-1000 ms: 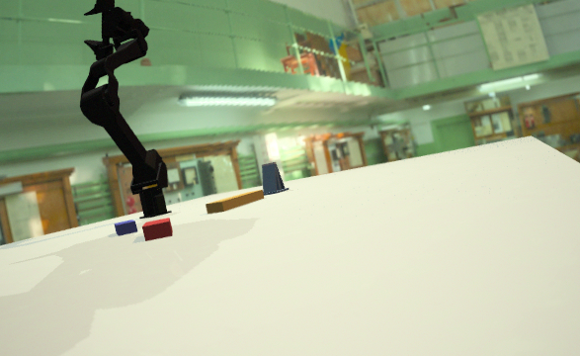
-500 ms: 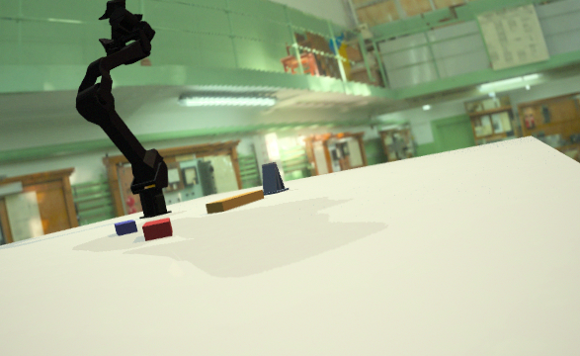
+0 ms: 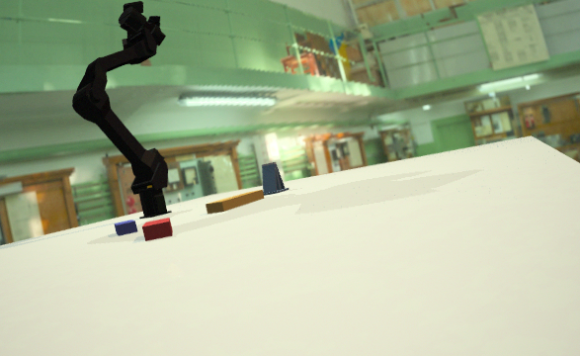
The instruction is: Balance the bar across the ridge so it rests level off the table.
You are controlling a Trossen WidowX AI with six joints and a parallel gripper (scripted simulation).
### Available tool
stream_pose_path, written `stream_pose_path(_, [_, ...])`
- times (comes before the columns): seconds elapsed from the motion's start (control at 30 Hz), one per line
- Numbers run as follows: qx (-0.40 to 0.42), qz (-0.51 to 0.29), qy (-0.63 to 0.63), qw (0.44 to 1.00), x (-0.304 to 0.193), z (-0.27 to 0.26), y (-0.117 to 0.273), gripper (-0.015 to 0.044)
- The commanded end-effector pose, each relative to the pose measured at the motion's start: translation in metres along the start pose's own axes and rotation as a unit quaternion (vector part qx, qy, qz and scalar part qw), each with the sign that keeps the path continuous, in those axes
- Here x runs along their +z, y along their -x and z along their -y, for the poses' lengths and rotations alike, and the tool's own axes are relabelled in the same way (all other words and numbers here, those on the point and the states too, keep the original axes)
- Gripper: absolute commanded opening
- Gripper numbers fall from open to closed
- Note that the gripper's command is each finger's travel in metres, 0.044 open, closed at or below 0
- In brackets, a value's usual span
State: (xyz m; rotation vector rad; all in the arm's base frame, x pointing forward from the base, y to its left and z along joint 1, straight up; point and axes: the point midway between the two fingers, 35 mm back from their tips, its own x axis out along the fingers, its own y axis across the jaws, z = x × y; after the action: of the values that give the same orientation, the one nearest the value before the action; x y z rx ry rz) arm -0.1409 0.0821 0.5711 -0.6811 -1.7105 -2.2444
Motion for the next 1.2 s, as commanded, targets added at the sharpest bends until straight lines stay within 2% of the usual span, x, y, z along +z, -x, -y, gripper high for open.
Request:
stream_pose_path(0.0, [-0.005, 0.043, 0.005, 0.999, 0.023, 0.004, 0.002, 0.0315])
stream_pose_path(0.57, [-0.032, 0.243, 0.027, 0.969, 0.126, 0.023, 0.044, 0.0315])
stream_pose_path(1.17, [-0.063, 0.475, 0.035, 0.877, 0.222, 0.033, 0.147, 0.0315])
